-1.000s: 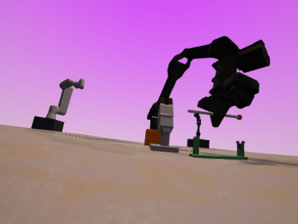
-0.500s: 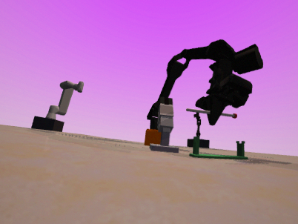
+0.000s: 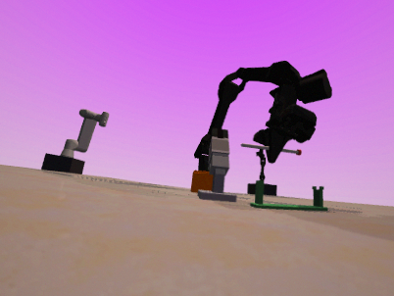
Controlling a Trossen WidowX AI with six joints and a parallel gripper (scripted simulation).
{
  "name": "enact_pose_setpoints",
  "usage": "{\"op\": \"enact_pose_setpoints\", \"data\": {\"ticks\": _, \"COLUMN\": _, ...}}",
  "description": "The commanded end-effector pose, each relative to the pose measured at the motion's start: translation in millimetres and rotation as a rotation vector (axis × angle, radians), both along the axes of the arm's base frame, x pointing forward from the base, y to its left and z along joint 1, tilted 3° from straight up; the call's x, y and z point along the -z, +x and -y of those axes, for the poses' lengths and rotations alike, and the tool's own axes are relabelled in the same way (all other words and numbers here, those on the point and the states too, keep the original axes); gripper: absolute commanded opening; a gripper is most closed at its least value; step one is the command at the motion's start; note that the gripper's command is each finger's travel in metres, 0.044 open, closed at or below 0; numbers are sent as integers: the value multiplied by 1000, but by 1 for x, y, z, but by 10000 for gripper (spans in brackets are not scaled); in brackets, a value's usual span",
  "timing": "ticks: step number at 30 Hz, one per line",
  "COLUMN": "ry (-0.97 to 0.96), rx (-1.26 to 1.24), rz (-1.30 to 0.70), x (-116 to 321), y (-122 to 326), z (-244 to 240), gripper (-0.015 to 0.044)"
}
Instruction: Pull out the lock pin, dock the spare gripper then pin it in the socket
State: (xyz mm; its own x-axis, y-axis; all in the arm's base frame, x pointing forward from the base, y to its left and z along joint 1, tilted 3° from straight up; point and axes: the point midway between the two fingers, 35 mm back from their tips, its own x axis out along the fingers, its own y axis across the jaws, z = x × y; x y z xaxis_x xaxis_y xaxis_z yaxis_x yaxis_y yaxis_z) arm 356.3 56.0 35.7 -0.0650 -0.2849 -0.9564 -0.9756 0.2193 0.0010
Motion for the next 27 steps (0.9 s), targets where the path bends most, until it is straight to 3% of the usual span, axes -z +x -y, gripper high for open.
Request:
{"op": "enact_pose_setpoints", "data": {"ticks": 1, "ry": 3, "rx": 4, "rz": 0, "x": -1, "y": -10, "z": -2, "gripper": 0}}
{"op": "enact_pose_setpoints", "data": {"ticks": 16, "ry": 4, "rx": 0, "rz": -3, "x": -4, "y": -45, "z": -7, "gripper": 0}}
{"op": "enact_pose_setpoints", "data": {"ticks": 27, "ry": 8, "rx": -2, "rz": -4, "x": 44, "y": -45, "z": -6, "gripper": 0}}
